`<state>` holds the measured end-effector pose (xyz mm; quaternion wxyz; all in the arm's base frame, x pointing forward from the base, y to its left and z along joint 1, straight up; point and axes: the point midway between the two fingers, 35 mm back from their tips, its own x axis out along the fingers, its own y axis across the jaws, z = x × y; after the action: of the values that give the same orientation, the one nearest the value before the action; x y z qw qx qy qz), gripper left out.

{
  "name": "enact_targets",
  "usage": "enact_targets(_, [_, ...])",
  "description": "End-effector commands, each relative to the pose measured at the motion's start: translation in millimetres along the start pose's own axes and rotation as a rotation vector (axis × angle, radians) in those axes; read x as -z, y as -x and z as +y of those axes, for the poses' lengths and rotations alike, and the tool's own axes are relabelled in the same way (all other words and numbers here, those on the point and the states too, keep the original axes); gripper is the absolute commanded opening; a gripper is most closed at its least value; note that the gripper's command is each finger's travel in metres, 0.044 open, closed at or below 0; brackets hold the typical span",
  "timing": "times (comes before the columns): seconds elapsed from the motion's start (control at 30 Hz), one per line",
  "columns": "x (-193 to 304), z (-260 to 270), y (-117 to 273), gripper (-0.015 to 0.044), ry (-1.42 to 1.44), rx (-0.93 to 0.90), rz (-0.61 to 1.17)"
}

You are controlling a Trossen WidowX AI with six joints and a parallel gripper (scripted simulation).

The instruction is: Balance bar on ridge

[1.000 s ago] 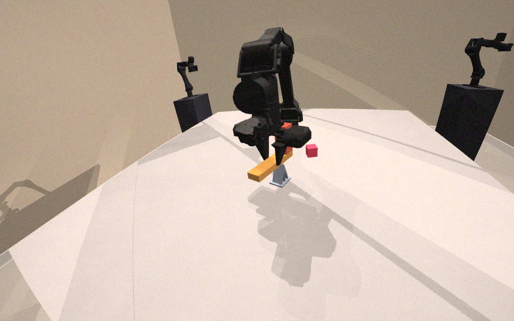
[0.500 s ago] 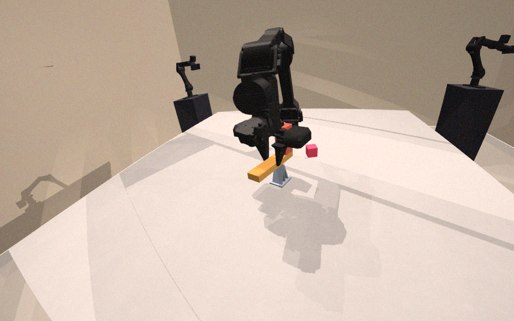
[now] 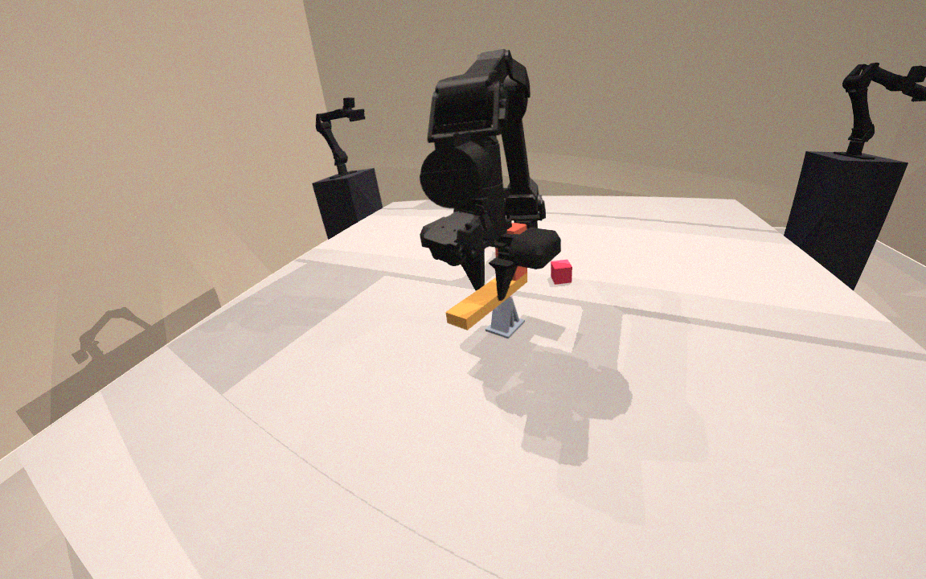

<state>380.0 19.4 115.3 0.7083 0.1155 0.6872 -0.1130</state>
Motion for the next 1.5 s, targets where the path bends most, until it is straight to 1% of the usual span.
enact_targets(0.0, [-0.1, 0.5, -0.1, 0.0, -0.001, -0.004, -0.001])
enact_targets(1.47, [0.2, 0.3, -3.8, 0.0, -0.001, -0.004, -0.001])
